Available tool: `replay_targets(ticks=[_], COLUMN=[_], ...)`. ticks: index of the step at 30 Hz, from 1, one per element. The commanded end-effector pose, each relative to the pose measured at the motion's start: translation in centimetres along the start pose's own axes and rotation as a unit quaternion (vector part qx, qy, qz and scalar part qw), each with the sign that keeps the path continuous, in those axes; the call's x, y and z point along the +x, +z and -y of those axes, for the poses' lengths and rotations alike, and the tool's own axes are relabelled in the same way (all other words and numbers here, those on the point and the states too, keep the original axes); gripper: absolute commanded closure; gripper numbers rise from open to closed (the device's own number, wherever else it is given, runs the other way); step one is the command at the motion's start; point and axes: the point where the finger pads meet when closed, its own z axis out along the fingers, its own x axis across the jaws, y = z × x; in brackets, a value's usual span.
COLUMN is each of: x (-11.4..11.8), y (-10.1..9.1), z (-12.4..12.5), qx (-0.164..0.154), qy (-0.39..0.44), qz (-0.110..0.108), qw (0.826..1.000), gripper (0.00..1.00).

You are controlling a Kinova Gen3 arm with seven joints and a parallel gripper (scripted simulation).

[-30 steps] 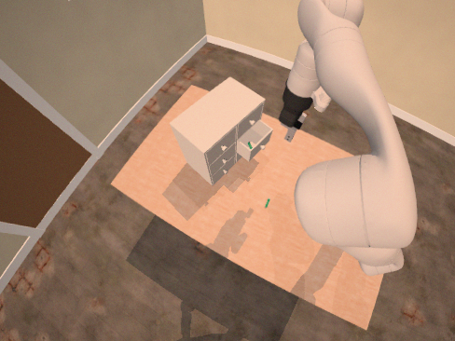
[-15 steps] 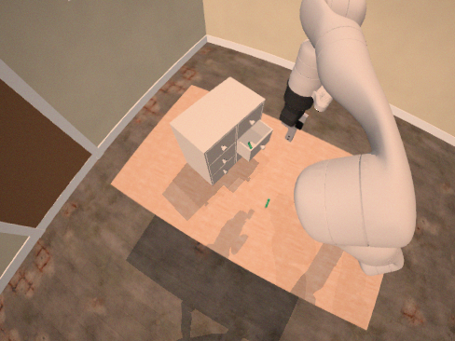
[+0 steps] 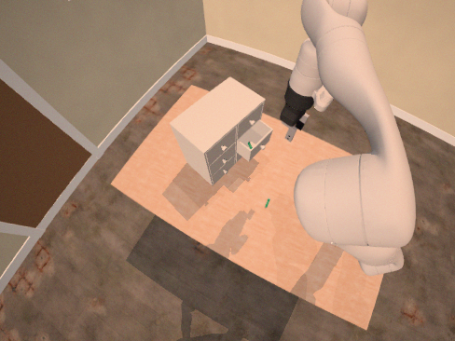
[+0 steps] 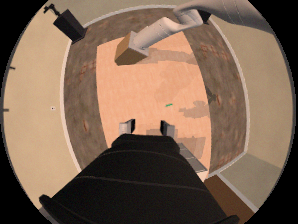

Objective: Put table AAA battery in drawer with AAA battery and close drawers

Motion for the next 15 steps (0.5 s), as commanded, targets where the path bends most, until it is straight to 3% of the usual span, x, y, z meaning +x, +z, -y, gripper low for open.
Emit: replay_targets(ticks=[1, 15], x=[-0.03, -0.03], y=[-0.09, -0.11], z=[0.01, 0.03], qx=[-0.001, -0.001], qy=[0.001, 0.004], qz=[0.000, 0.000], qw=[1.000, 1.000], gripper=[0.00, 0.00])
